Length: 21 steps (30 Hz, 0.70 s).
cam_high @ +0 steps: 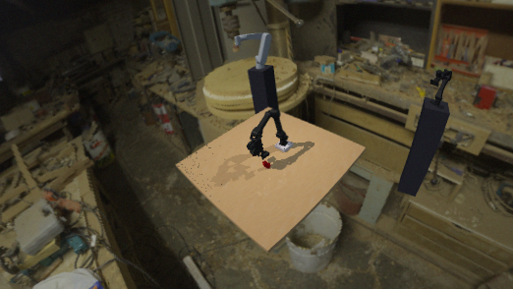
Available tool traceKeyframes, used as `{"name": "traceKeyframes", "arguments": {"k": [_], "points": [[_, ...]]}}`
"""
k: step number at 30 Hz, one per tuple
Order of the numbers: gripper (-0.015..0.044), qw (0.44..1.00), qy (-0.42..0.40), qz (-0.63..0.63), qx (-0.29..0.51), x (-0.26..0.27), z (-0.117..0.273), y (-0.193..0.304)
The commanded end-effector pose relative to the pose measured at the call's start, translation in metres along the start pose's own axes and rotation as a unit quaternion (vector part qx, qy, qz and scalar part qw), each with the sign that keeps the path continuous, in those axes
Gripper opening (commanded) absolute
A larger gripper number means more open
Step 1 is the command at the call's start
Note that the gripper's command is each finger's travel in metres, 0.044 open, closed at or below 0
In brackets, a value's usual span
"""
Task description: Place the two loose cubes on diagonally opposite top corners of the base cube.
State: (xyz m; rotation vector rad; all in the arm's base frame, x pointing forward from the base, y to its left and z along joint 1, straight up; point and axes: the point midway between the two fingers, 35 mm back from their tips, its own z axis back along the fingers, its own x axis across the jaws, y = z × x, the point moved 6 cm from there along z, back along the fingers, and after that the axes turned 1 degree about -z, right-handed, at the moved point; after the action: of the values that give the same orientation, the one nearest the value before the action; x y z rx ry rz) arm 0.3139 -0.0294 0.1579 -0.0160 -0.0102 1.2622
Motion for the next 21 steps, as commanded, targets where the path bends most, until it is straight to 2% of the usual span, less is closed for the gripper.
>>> {"name": "traceKeyframes", "arguments": {"k": [1,11,21], "points": [[0.0265,0.998,0.0,0.069,-0.002,-0.027,0.007,0.0],[0.0265,0.971,0.002,0.239,-0.001,-0.091,0.02,0.008],[0.0265,0.916,0.004,0.402,0.001,-0.15,0.033,0.03]]}}
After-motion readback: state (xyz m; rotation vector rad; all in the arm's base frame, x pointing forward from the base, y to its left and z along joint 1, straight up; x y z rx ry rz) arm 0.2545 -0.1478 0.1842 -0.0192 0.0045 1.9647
